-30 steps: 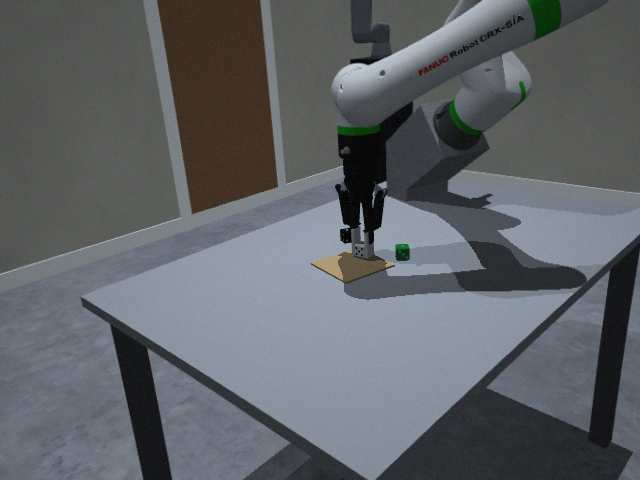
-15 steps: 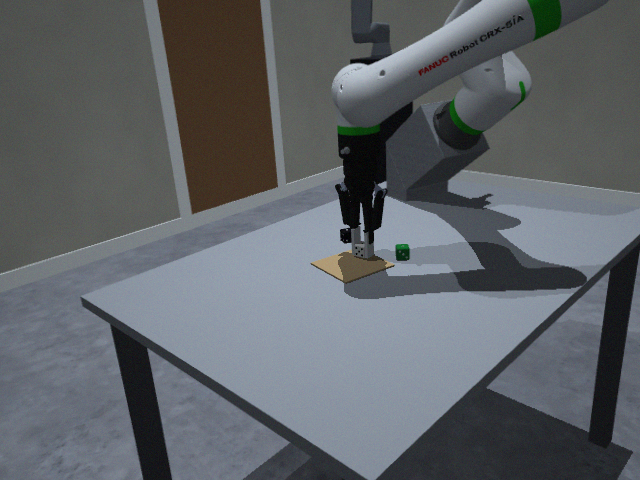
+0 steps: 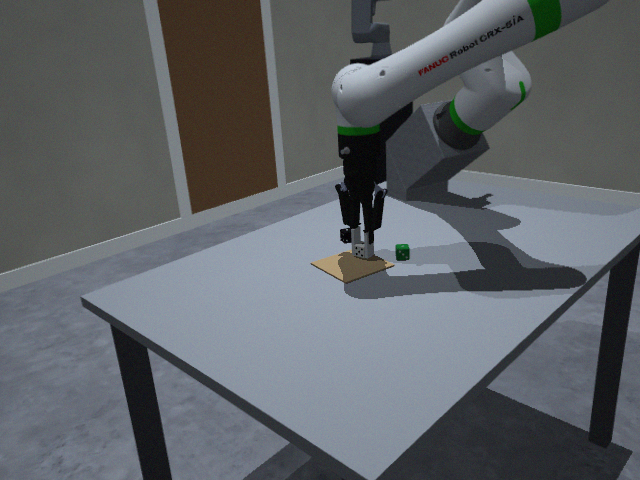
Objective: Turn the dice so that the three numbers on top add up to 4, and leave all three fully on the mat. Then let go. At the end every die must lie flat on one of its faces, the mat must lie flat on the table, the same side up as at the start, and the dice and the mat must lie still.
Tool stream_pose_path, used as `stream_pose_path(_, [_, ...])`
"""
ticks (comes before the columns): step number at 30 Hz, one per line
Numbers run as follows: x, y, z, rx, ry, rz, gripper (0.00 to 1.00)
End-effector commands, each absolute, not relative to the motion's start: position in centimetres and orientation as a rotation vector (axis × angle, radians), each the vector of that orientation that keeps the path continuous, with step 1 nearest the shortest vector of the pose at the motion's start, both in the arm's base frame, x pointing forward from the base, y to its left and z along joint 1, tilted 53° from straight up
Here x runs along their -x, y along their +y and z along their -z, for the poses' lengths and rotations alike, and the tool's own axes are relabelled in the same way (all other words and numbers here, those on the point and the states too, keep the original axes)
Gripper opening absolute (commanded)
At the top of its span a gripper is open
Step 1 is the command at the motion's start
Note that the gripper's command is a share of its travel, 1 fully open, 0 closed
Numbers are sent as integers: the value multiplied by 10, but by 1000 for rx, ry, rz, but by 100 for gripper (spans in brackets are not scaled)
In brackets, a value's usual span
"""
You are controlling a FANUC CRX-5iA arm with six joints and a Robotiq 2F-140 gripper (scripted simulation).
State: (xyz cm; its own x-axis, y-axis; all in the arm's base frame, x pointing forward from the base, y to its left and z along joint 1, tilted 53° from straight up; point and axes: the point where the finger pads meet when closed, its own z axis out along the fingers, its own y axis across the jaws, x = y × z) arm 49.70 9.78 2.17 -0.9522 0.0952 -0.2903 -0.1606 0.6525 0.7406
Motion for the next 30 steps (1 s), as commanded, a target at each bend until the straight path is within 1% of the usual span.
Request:
stream_pose_path(1, [-497, 98, -21, 52, 2569, -1194, 16])
stream_pose_path(30, [-498, 100, -19, 52, 2569, -1194, 16])
